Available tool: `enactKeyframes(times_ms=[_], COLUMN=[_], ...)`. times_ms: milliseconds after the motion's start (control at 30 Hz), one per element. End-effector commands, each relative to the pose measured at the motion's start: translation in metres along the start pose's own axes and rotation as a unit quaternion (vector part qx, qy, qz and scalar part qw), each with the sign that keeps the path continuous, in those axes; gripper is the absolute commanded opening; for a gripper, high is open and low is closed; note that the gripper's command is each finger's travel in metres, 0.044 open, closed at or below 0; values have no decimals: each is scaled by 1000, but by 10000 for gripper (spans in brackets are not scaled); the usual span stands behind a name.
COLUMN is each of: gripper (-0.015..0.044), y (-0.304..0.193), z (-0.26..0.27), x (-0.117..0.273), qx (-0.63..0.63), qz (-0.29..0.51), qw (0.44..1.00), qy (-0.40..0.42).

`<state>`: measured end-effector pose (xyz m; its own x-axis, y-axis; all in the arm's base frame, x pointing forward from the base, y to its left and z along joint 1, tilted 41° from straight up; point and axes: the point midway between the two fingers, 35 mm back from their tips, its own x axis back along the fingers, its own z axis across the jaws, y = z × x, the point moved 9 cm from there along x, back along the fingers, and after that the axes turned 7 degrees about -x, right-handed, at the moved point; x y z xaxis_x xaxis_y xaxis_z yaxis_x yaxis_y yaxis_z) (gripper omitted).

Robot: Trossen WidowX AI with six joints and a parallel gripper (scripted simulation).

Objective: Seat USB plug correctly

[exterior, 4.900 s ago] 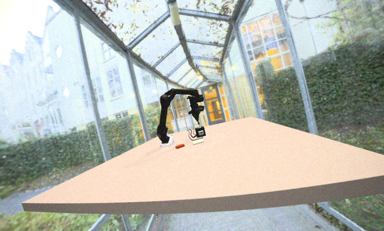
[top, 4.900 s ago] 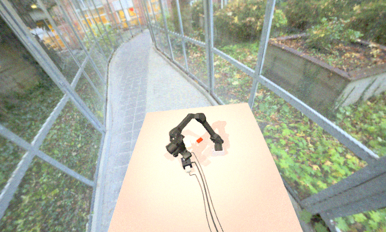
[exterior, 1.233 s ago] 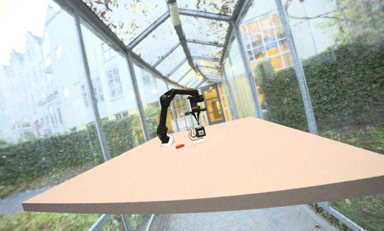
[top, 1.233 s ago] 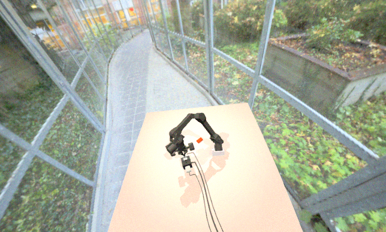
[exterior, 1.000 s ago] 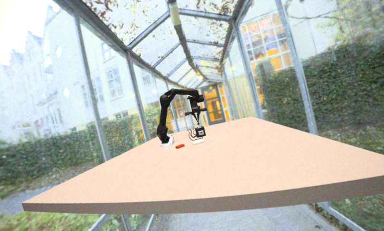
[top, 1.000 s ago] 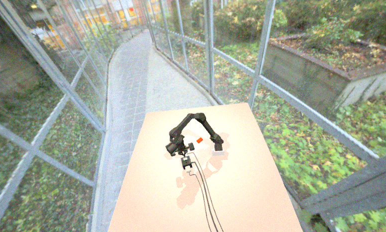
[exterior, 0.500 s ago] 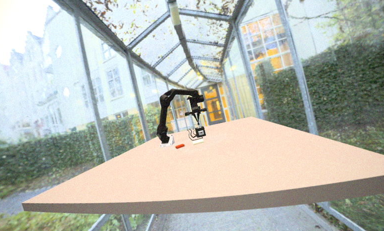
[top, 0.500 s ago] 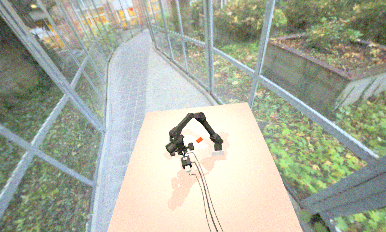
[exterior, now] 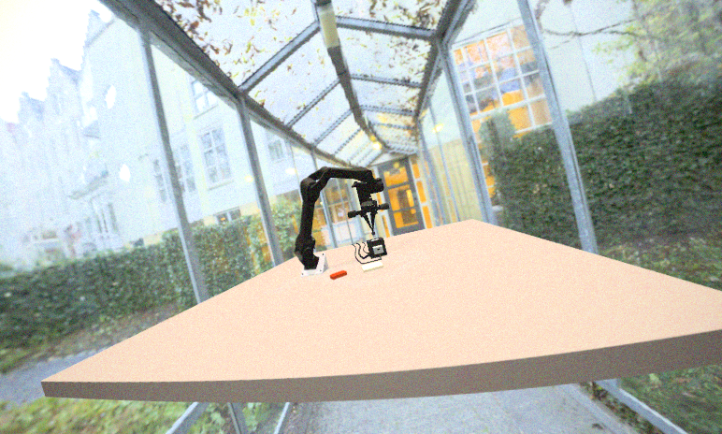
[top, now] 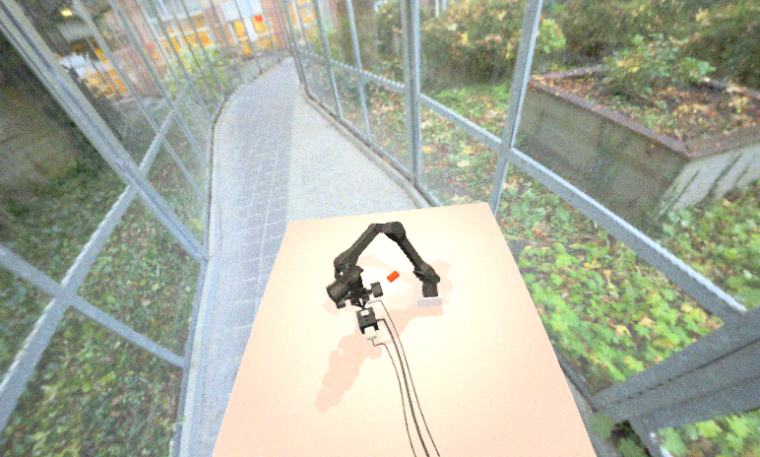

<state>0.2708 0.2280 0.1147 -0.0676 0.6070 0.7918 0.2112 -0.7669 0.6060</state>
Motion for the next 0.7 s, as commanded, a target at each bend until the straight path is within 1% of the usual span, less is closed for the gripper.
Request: enactKeyframes(times_ms=[0,667], gripper=[0,0], y=[0,0], z=[0,0], x=[-1,-3], qx=[2,2], qz=[3,11], qw=[1000,1000], qy=[0,-1])
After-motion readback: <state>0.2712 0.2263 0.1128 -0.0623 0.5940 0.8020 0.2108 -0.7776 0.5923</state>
